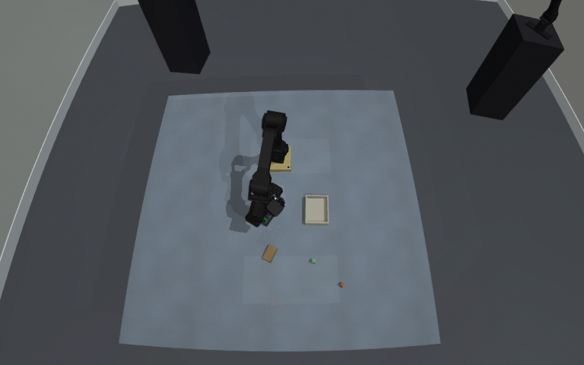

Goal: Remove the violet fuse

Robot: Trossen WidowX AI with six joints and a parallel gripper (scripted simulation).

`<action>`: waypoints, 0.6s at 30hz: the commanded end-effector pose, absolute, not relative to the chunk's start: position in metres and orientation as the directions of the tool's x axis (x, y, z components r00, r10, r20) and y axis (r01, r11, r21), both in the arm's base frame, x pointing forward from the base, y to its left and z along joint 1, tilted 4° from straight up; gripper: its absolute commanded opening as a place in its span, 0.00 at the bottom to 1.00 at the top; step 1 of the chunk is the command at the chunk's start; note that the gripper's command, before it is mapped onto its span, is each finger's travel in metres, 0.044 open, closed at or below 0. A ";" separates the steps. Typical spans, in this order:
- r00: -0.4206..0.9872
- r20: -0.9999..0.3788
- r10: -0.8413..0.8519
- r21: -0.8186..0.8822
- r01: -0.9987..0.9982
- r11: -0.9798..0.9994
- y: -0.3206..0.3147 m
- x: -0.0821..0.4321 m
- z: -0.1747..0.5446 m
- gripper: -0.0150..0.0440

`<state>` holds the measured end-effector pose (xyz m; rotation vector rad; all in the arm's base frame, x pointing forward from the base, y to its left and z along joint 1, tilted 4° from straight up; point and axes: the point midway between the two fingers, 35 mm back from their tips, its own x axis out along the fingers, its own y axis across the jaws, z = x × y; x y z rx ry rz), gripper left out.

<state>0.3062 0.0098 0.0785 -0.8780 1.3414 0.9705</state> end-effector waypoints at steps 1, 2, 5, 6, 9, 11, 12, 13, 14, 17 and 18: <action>-0.012 -0.998 0.063 0.034 -0.931 0.364 0.010 0.307 0.081 0.25; -0.012 -0.998 0.063 0.034 -0.931 0.364 0.010 0.307 0.081 0.25; -0.012 -0.998 0.063 0.034 -0.931 0.364 0.010 0.307 0.085 0.25; -0.012 -0.998 0.063 0.034 -0.931 0.364 0.010 0.307 0.087 0.25; -0.012 -0.998 0.063 0.034 -0.931 0.364 0.010 0.307 0.092 0.25; -0.012 -0.998 0.063 0.034 -0.931 0.364 0.009 0.307 0.095 0.25; -0.012 -0.998 0.063 0.034 -0.931 0.364 0.009 0.307 0.097 0.25; -0.012 -0.998 0.063 0.034 -0.931 0.364 0.009 0.307 0.098 0.25; -0.012 -0.998 0.063 0.034 -0.931 0.364 0.009 0.307 0.100 0.25; -0.012 -0.998 0.063 0.034 -0.931 0.364 0.009 0.307 0.104 0.25; -0.012 -0.998 0.063 0.034 -0.931 0.364 0.009 0.307 0.104 0.25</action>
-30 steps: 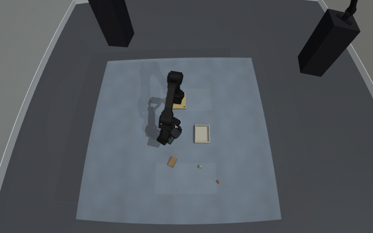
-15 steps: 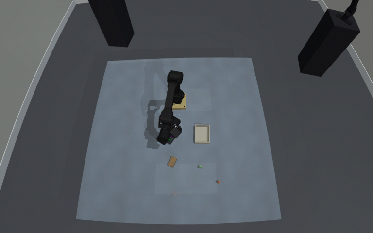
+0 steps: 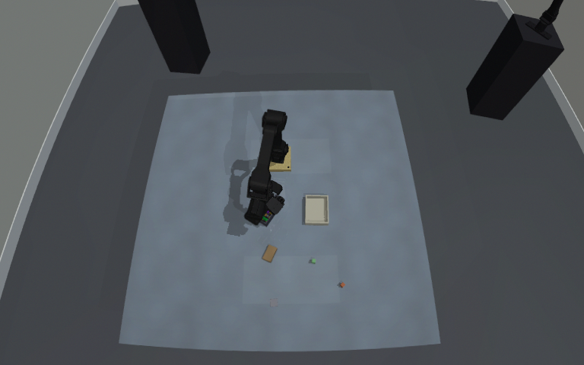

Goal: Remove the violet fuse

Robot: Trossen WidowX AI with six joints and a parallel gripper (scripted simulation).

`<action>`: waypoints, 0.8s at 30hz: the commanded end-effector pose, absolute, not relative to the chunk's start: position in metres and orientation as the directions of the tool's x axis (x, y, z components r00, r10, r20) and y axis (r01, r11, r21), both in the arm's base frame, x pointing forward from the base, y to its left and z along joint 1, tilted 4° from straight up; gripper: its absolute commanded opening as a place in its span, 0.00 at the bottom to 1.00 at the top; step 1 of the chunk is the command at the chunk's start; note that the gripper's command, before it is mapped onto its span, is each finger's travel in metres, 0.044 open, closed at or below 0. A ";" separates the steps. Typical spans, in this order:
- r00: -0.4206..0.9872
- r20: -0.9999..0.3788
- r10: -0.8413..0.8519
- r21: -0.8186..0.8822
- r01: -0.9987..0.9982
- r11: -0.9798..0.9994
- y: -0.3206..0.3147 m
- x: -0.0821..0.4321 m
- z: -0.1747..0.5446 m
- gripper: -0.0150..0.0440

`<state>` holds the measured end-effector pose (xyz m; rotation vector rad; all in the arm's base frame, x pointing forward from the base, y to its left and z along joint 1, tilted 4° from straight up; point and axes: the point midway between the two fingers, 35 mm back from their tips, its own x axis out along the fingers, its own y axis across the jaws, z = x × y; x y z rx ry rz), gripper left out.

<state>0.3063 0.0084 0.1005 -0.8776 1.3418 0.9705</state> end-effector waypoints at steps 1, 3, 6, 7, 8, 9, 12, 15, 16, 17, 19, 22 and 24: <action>-0.012 -0.998 0.063 0.034 -0.931 0.364 0.010 0.307 0.104 0.25; -0.012 -0.998 0.063 0.034 -0.931 0.364 0.017 0.307 0.105 0.25; -0.011 -0.998 0.064 0.034 -0.931 0.364 0.033 0.307 0.106 0.25; -0.011 -0.998 0.064 0.034 -0.931 0.364 0.038 0.307 0.106 0.25; -0.011 -0.998 0.064 0.033 -0.931 0.364 0.043 0.307 0.107 0.25; -0.011 -0.998 0.064 0.033 -0.931 0.364 0.049 0.306 0.107 0.25; -0.010 -0.998 0.065 0.033 -0.931 0.364 0.065 0.304 0.108 0.25; -0.010 -0.998 0.066 0.034 -0.931 0.364 0.081 0.302 0.110 0.25; -0.010 -0.998 0.067 0.034 -0.931 0.364 0.086 0.301 0.110 0.25; -0.010 -0.998 0.067 0.034 -0.931 0.364 0.092 0.300 0.110 0.25; -0.010 -0.998 0.068 0.034 -0.931 0.364 0.102 0.297 0.111 0.25; -0.010 -0.998 0.069 0.035 -0.931 0.364 0.118 0.293 0.112 0.25; -0.011 -0.997 0.071 0.036 -0.931 0.364 0.128 0.289 0.113 0.25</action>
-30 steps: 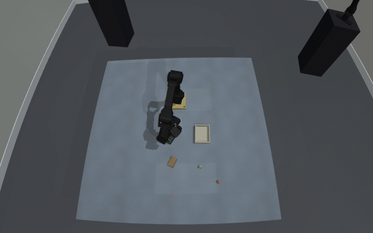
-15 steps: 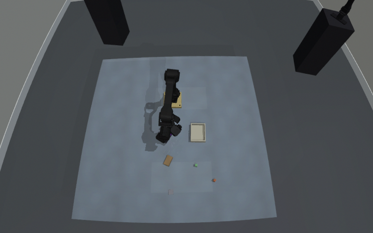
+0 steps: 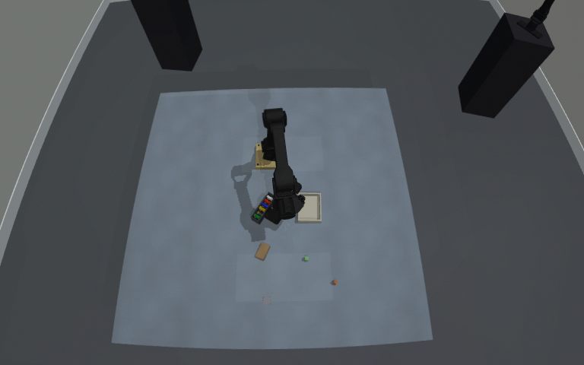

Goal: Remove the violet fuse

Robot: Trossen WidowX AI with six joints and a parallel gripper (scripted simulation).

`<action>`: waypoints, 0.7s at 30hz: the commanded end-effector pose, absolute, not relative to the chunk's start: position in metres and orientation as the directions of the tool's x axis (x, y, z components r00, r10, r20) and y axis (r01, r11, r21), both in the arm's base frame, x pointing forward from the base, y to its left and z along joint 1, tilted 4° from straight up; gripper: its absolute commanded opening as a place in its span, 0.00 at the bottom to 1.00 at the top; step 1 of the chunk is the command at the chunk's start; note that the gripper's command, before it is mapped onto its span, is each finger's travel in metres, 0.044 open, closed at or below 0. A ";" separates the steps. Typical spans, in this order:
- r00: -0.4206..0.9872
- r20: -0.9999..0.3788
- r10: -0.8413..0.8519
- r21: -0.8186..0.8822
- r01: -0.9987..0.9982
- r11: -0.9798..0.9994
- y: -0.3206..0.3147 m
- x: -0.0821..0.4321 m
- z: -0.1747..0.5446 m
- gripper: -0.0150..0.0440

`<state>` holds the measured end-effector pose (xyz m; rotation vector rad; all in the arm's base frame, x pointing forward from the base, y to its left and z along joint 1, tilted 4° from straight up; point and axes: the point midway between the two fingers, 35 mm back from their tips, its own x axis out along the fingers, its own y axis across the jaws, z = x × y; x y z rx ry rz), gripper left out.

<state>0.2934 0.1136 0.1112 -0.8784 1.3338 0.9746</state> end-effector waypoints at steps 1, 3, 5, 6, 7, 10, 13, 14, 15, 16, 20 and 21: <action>-0.011 -0.997 0.071 0.036 -0.931 0.364 0.133 0.287 0.114 0.25; -0.011 -0.997 0.072 0.037 -0.931 0.364 0.144 0.283 0.114 0.25; -0.012 -0.997 0.073 0.038 -0.931 0.364 0.154 0.279 0.115 0.25; -0.012 -0.997 0.074 0.038 -0.931 0.364 0.159 0.276 0.116 0.25; -0.012 -0.997 0.075 0.039 -0.931 0.364 0.164 0.274 0.116 0.25; -0.013 -0.997 0.077 0.040 -0.931 0.363 0.178 0.266 0.117 0.25; -0.014 -0.997 0.079 0.042 -0.931 0.363 0.193 0.257 0.119 0.25; -0.015 -0.997 0.079 0.043 -0.931 0.363 0.197 0.254 0.119 0.25; -0.015 -0.997 0.080 0.044 -0.931 0.363 0.202 0.251 0.119 0.25; -0.016 -0.997 0.081 0.044 -0.931 0.363 0.207 0.248 0.120 0.25; -0.017 -0.996 0.083 0.046 -0.931 0.363 0.218 0.240 0.121 0.25; -0.017 -0.996 0.083 0.046 -0.931 0.363 0.218 0.240 0.121 0.25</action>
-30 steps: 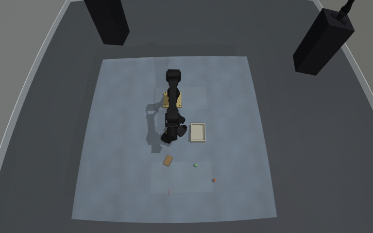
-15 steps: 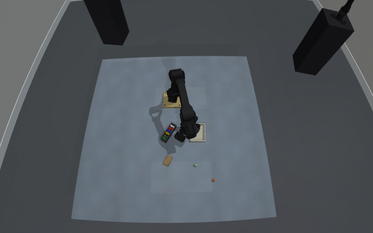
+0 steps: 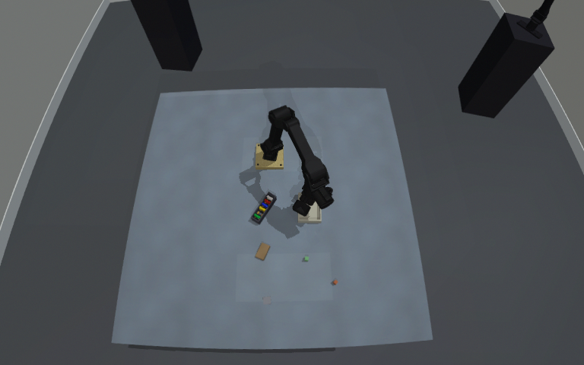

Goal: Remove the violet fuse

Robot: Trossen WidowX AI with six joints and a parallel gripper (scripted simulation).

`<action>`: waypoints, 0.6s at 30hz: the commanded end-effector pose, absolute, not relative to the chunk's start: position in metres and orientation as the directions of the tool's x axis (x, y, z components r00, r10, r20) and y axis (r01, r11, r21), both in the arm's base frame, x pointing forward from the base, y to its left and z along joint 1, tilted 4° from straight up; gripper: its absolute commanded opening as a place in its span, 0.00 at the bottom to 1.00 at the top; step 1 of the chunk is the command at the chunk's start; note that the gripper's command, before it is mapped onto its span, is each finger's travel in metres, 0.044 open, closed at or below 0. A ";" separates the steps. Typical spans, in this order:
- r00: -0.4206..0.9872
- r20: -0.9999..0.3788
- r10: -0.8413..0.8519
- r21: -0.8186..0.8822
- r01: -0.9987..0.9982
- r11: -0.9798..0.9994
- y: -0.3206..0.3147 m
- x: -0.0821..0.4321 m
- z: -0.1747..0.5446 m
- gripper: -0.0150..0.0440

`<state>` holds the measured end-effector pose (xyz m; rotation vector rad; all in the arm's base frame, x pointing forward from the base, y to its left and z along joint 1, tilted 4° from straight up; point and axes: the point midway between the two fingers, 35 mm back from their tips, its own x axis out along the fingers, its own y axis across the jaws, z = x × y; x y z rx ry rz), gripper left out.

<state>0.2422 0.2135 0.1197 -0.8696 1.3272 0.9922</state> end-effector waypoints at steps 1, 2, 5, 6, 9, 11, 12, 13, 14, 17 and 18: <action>-0.017 -0.996 0.083 0.046 -0.931 0.363 0.218 0.240 0.121 0.25; -0.017 -0.996 0.083 0.046 -0.931 0.363 0.218 0.240 0.120 0.25; -0.017 -0.996 0.083 0.046 -0.931 0.363 0.218 0.240 0.115 0.25; -0.017 -0.996 0.083 0.046 -0.931 0.363 0.219 0.240 0.114 0.25; -0.017 -0.996 0.083 0.047 -0.931 0.363 0.219 0.240 0.109 0.25; -0.018 -0.996 0.083 0.047 -0.931 0.363 0.219 0.240 0.106 0.25; -0.018 -0.996 0.083 0.047 -0.931 0.363 0.220 0.240 0.104 0.25; -0.018 -0.996 0.083 0.047 -0.931 0.363 0.220 0.240 0.102 0.25; -0.018 -0.996 0.083 0.047 -0.931 0.363 0.220 0.240 0.101 0.25; -0.018 -0.996 0.083 0.047 -0.931 0.363 0.220 0.240 0.096 0.25; -0.018 -0.996 0.083 0.047 -0.931 0.363 0.220 0.240 0.094 0.25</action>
